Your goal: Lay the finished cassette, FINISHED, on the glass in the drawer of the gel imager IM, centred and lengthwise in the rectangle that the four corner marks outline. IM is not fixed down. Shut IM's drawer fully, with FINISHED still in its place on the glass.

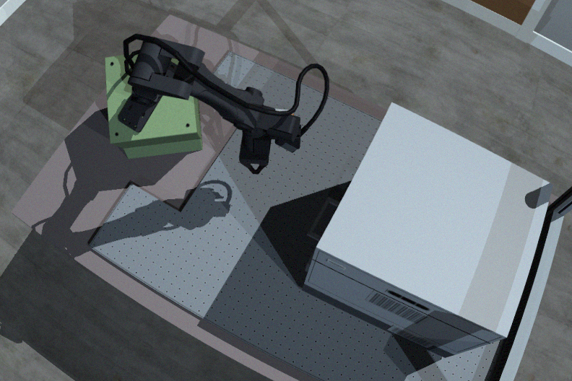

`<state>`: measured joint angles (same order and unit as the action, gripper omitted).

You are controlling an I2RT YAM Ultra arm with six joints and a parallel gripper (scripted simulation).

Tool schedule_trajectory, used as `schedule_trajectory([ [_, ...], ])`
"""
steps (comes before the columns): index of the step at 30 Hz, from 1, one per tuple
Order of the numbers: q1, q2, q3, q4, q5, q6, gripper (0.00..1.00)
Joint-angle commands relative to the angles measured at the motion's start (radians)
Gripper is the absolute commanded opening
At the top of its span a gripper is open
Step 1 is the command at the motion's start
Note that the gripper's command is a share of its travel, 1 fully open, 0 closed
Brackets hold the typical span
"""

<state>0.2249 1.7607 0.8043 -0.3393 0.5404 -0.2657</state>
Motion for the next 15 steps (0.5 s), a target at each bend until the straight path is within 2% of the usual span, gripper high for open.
schedule_trajectory([
  [1, -0.006, 0.029, 0.006, 0.141, 0.043, -0.165, 0.35],
  [4, -0.015, 0.068, 0.009, 0.23, 0.056, -0.284, 0.35],
  [13, -0.056, 0.186, 0.016, 0.528, 0.033, -0.669, 0.35],
  [15, -0.056, 0.186, 0.016, 0.528, 0.033, -0.669, 0.35],
])
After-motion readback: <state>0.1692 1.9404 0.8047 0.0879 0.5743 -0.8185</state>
